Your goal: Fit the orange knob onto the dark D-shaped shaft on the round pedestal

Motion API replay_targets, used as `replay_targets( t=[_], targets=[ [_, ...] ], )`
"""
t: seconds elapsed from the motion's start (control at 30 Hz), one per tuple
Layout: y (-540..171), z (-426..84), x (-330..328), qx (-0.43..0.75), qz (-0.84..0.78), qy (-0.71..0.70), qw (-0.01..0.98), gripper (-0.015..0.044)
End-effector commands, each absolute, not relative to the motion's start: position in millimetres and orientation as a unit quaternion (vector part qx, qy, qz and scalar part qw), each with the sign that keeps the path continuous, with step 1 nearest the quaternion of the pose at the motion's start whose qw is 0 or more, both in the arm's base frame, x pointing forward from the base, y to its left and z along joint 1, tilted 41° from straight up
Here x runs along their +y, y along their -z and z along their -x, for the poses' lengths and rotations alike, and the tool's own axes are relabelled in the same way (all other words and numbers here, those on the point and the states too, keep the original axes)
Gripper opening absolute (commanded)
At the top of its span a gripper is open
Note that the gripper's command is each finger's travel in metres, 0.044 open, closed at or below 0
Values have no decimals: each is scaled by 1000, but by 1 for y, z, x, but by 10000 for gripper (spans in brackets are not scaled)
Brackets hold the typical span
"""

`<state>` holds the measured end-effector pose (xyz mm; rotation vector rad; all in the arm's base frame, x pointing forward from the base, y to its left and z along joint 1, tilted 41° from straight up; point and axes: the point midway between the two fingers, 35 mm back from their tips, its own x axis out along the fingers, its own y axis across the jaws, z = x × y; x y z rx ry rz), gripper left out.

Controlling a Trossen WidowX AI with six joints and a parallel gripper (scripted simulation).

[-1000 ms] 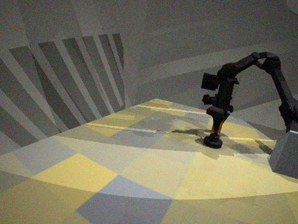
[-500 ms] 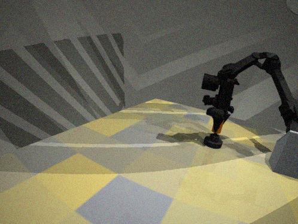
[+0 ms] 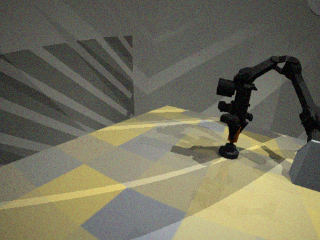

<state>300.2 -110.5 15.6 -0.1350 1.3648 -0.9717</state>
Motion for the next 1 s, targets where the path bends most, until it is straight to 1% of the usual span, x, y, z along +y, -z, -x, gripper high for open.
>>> replay_targets(
  t=[0.0, 0.97],
  targets=[
    [-17, -303, -111, 579, 25, 462, 671, 0],
    [-15, -302, -112, 576, 22, 466, 671, 0]
  ],
)
